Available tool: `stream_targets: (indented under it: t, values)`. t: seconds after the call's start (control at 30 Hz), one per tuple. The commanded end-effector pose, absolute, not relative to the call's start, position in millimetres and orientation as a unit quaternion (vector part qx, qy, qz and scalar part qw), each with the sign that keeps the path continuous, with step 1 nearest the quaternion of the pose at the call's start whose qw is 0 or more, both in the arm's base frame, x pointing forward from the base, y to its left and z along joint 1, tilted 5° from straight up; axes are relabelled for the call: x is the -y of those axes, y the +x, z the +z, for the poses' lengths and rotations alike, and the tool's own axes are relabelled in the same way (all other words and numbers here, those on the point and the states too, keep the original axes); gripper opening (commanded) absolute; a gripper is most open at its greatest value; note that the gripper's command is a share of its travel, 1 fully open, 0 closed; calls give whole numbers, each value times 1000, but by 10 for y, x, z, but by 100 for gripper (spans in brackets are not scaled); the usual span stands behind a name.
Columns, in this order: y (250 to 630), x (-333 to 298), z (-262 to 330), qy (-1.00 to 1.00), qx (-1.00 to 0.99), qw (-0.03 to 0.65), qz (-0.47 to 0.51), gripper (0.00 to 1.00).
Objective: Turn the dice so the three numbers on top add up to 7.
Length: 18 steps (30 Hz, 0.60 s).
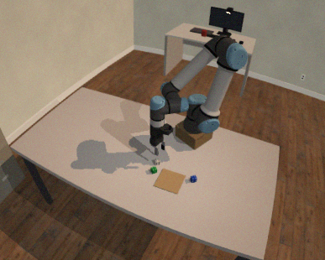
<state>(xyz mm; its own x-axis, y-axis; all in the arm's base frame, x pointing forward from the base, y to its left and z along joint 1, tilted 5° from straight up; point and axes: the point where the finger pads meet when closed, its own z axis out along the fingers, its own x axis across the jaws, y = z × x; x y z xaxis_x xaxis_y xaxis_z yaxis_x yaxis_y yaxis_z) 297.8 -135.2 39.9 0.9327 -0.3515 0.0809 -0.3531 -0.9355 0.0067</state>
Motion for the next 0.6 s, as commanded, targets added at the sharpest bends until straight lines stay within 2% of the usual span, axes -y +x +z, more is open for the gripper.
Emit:
stream_targets:
  t: [0.0,0.57]
  values:
    - [2996,1377,384,968,247,11,38,100]
    - [3020,1452,343,916,399,5,40,100]
